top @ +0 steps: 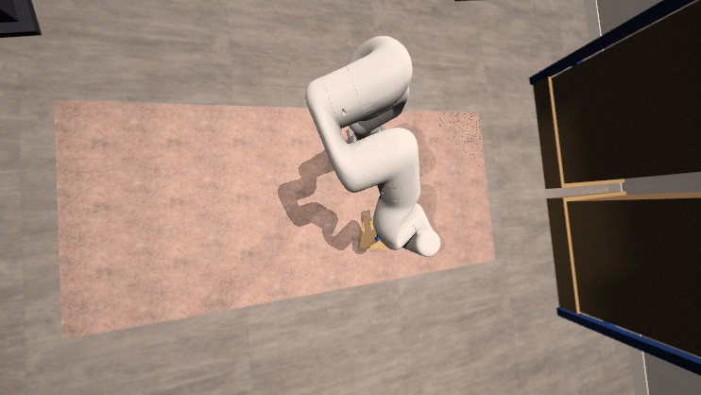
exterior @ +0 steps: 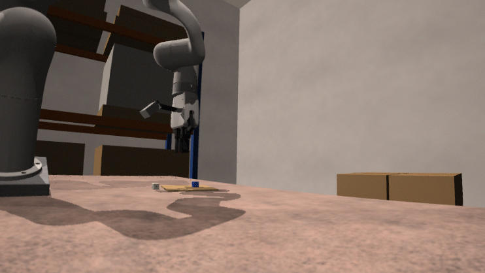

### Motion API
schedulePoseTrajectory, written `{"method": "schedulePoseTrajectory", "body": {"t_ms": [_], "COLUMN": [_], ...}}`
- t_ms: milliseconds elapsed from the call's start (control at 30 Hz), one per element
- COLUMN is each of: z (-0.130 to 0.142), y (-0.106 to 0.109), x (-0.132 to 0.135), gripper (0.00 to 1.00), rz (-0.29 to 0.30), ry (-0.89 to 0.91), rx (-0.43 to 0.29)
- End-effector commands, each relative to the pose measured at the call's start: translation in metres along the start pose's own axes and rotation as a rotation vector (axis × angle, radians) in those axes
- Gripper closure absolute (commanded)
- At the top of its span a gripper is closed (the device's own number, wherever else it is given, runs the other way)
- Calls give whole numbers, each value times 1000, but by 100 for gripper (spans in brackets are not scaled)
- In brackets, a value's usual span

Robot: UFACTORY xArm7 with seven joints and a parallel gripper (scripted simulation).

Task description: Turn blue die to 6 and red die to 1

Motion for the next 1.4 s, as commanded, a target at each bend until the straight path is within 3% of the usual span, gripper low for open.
{"method": "schedulePoseTrajectory", "body": {"t_ms": [0,333,633,1033,1367], "z": [1,1,1,1,1], "y": [2,-6,-31,-85,-94], "x": [-1,-1,-1,-1,-1], "gripper": [89,89,89,89,89], "rz": [1,1,1,1,1], "ry": [-4,-4,-4,-4,-4], "rx": [-4,-4,-4,-4,-4]}}
Point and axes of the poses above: the point where the finger pads meet when closed, its own y axis back along the fingers, its own x axis across the jaws, z = x × y, the point moved 2 cm from there along y, back along the fingers, and after that the axes turned 2 degrees about -y, right-handed, at the moved point
